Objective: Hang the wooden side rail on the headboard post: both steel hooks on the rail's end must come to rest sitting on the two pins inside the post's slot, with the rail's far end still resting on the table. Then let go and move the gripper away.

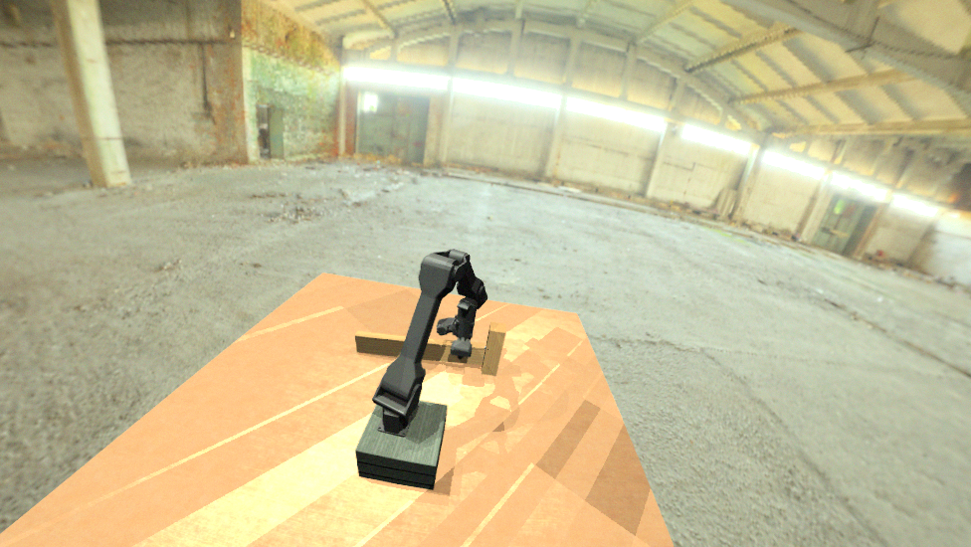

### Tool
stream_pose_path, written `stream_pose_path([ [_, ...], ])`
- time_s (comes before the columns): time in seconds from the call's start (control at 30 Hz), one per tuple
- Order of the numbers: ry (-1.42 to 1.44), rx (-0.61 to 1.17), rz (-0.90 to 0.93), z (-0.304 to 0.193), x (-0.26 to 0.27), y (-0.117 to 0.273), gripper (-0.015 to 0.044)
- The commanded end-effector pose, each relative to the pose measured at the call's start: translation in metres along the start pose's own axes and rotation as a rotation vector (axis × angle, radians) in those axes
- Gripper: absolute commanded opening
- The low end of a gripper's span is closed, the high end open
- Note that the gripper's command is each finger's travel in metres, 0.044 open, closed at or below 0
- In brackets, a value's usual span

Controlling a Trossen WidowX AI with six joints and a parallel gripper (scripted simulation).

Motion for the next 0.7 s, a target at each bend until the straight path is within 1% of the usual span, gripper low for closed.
stream_pose_path([
  [0.0, -0.001, 0.006, -0.005, -0.0007, -0.0007, 0.0001, 0.0],
  [0.67, -0.001, 0.006, -0.005, -0.0007, -0.0007, -0.0033, 0.0],
])
Point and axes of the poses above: the point midway between the two fingers, 35 mm back from their tips, its own y axis back along the fingers, its own x axis across the jaws, z = x × y, the point moved 5 cm from there along y, back along the fingers, and after that the axes turned 8 degrees about -y, right-handed, at the moved point
